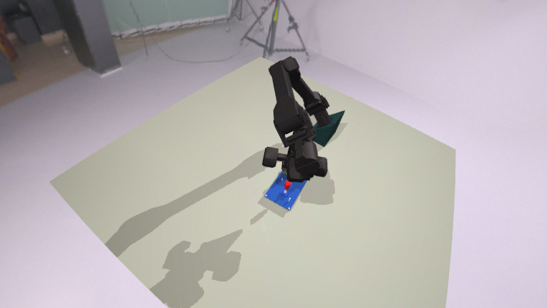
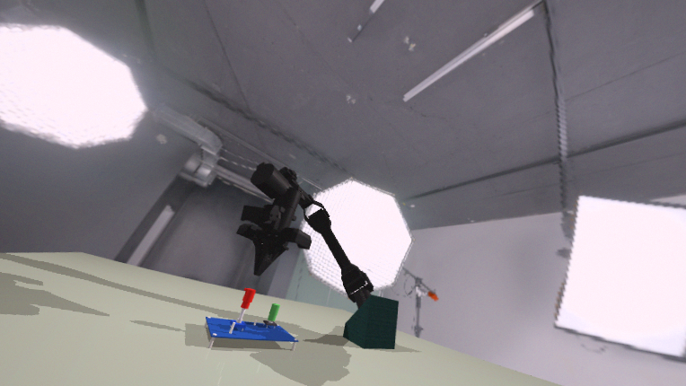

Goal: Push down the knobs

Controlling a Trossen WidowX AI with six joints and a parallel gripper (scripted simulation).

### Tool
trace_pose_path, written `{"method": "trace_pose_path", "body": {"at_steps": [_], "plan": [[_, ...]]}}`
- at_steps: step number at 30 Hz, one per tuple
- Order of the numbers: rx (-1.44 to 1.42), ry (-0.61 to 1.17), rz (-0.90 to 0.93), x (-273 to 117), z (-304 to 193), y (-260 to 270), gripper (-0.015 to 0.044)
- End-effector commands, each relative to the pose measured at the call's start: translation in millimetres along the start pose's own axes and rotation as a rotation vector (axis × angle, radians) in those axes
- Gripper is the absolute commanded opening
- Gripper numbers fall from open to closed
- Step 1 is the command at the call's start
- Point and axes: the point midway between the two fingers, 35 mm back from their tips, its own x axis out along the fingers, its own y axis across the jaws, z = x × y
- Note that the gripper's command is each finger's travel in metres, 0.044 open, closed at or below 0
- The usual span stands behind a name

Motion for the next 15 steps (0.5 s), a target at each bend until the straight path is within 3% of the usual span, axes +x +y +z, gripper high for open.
{"method": "trace_pose_path", "body": {"at_steps": [1, 15], "plan": [[-0.009, 0.005, -0.005, 4.5, -1.1, 0.1, 0.0000], [-0.009, 0.005, -0.006, 23.1, -1.3, -0.1, 0.0000]]}}
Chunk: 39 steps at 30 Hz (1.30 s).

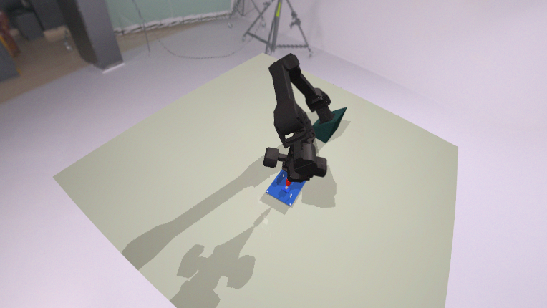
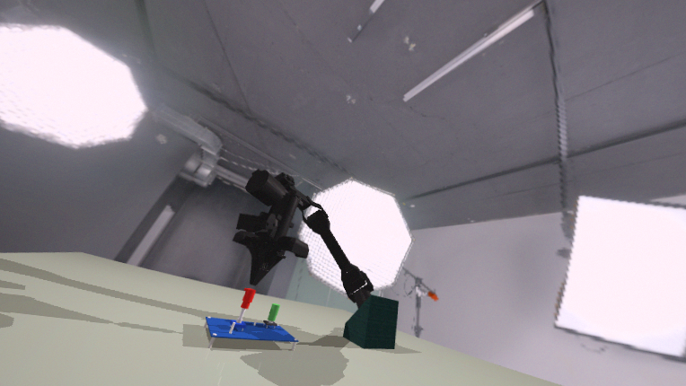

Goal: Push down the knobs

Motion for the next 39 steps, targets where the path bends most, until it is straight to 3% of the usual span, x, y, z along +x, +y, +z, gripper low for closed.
{"method": "trace_pose_path", "body": {"at_steps": [1, 39], "plan": [[-0.008, 0.006, -0.005, 4.6, -1.8, -0.2, 0.0000], [-0.008, 0.007, -0.005, 11.2, -1.8, -0.3, 0.0000]]}}
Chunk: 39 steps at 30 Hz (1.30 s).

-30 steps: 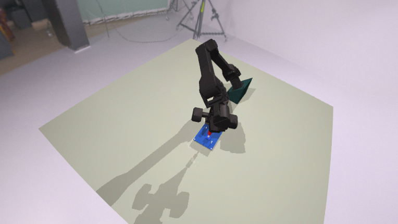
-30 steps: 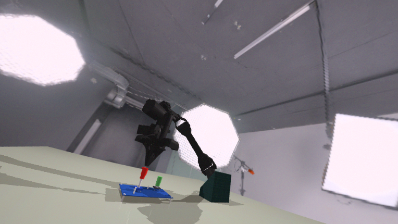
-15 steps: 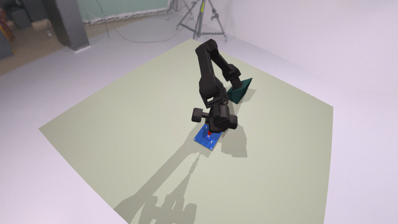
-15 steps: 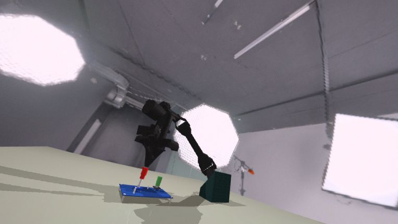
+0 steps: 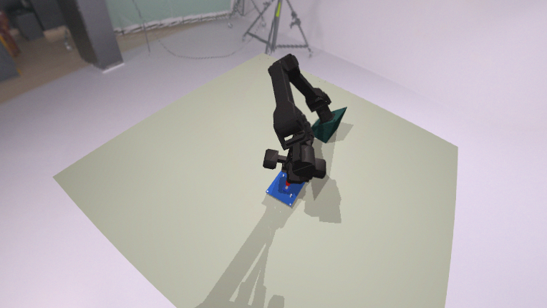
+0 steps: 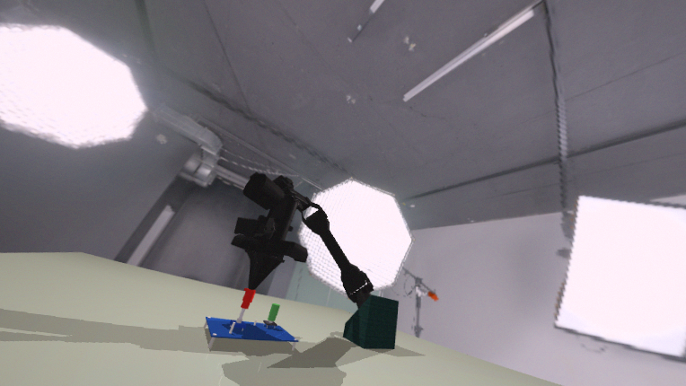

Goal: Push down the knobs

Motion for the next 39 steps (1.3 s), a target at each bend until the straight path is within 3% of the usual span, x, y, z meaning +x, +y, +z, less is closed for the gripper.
{"method": "trace_pose_path", "body": {"at_steps": [1, 39], "plan": [[-0.007, 0.004, -0.005, 2.3, -1.2, -0.3, 0.0000], [-0.007, 0.005, -0.005, 12.7, -1.3, -0.5, 0.0000]]}}
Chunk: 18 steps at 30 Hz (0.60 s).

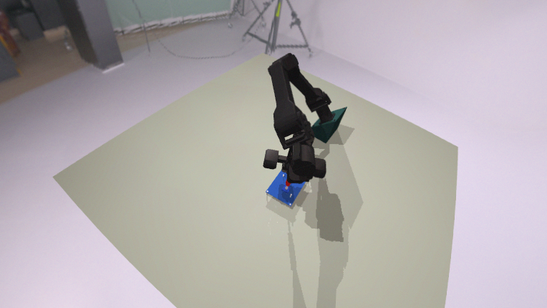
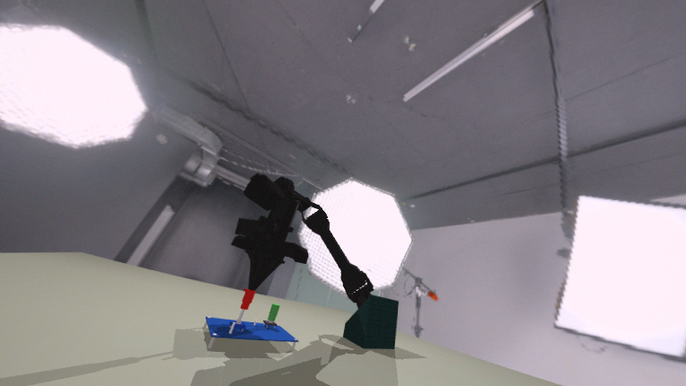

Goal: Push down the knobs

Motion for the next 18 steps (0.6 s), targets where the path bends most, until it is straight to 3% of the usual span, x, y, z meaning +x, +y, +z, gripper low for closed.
{"method": "trace_pose_path", "body": {"at_steps": [1, 18], "plan": [[0.004, 0.011, -0.002, 10.2, -0.3, -1.8, 0.0000], [0.004, 0.011, -0.002, 16.5, -0.4, -1.8, 0.0000]]}}
